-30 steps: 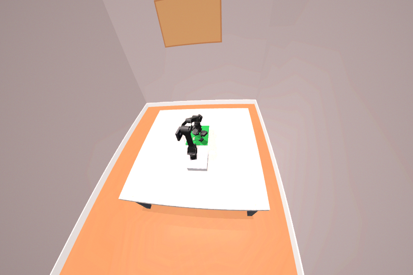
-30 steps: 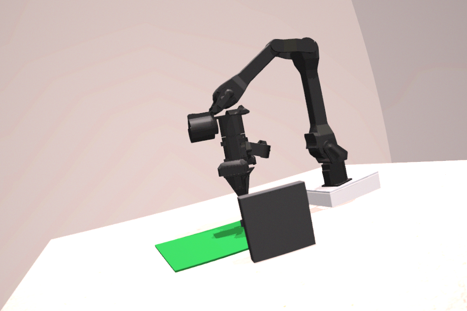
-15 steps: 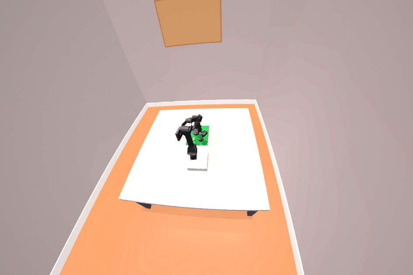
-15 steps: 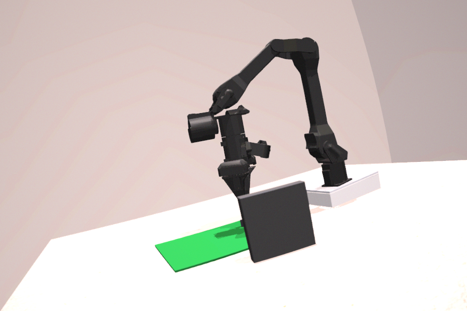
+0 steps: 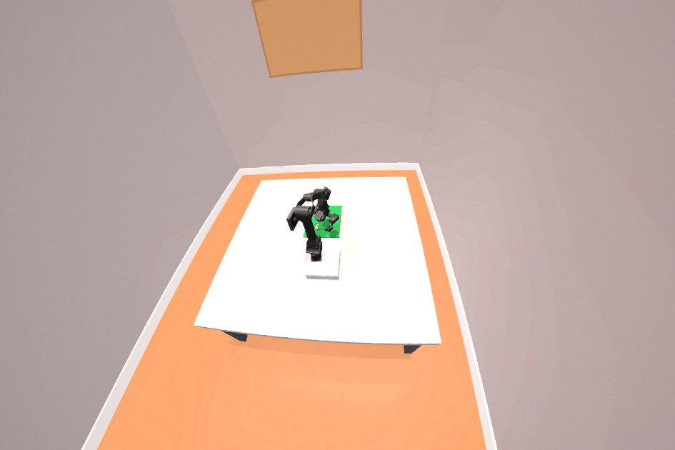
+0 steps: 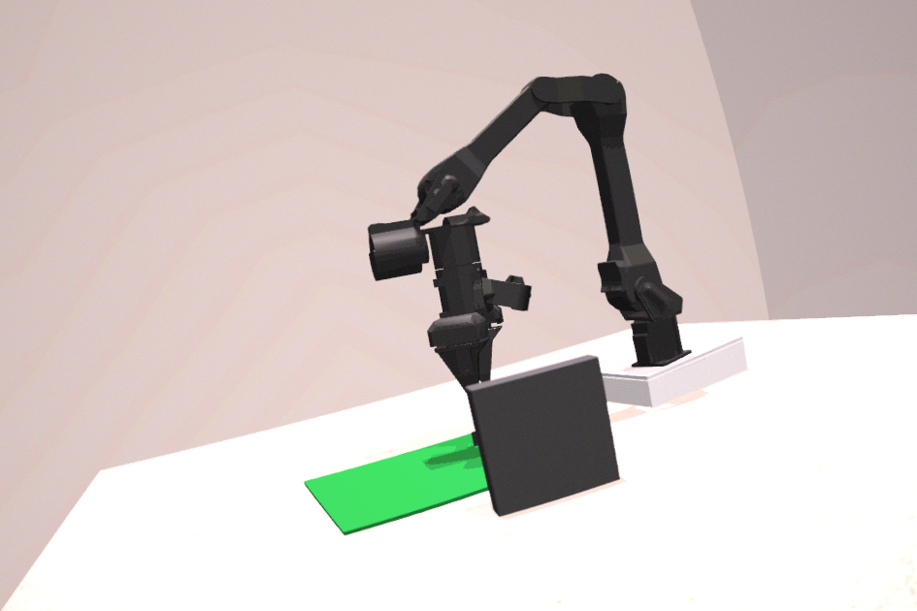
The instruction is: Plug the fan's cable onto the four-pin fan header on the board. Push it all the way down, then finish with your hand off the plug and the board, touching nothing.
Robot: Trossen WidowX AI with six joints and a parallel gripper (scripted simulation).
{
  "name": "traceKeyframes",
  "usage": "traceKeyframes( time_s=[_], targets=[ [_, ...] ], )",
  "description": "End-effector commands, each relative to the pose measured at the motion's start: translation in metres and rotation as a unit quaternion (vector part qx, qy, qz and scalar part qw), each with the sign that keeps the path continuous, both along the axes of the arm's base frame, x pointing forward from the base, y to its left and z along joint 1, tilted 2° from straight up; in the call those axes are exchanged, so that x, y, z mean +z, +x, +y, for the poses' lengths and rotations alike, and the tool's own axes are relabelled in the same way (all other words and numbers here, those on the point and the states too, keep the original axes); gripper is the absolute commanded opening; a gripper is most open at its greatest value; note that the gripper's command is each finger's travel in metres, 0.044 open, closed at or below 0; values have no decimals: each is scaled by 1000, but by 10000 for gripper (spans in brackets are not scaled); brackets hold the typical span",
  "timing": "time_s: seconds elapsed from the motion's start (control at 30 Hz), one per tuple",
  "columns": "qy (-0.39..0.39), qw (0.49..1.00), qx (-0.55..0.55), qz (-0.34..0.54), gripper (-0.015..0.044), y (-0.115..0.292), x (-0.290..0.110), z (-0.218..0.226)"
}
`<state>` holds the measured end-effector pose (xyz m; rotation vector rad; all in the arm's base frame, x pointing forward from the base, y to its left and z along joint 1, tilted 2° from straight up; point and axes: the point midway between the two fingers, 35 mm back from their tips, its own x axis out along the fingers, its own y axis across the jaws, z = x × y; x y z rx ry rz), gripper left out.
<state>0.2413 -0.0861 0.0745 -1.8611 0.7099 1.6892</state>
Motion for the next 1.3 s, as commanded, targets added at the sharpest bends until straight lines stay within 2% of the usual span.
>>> traceKeyframes(
  time_s=[0.0, 0.23, 0.53, 0.83, 1.0, 1.27],
  targets=[
    [-1, 1000, -1, 2, 440, -1, -1, 0],
    [0, 1000, 0, 0, 440, 0, 0, 0],
    [-70, 995, -1, -74, 210, -16, 6, 0],
    [-70, 995, -1, -74, 210, -16, 6, 0],
    [-70, 995, -1, -74, 210, -14, -23, 0],
    [-70, 995, -1, -74, 210, -14, -29, 0]
  ],
)
